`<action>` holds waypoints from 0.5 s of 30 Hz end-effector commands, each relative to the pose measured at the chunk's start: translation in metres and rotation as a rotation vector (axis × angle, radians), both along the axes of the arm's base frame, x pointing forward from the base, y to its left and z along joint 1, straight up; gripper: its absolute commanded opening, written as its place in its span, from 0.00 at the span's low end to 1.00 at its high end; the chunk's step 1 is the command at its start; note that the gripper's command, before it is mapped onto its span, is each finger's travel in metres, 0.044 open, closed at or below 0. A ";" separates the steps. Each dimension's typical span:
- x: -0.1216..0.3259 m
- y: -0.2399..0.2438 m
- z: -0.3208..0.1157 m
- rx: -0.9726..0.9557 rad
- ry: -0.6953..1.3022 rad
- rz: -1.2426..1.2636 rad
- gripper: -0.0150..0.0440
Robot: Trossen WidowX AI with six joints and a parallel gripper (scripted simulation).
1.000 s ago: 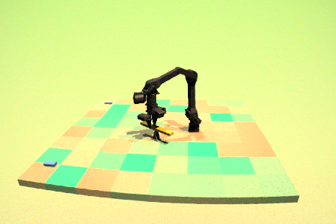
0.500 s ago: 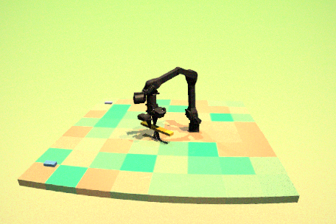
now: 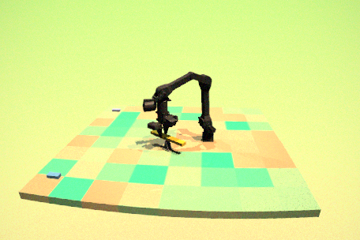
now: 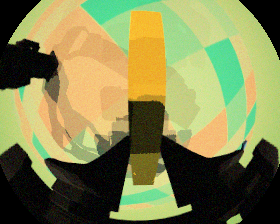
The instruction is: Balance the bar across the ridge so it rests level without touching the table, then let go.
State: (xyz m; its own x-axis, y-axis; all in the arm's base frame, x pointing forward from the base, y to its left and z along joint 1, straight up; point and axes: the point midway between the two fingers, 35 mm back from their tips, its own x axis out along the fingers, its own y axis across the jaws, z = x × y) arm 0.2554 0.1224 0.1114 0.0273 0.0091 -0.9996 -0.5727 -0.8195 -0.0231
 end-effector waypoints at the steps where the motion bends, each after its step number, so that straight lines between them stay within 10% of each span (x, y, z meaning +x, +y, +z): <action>1: 0.000 0.001 -0.001 0.004 0.000 0.000 0.25; 15: 0.000 0.001 -0.002 0.004 0.000 0.000 0.25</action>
State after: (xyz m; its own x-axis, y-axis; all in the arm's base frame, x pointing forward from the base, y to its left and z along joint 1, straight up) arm 0.2554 0.1225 0.1101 0.0272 0.0091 -0.9996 -0.5725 -0.8196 -0.0231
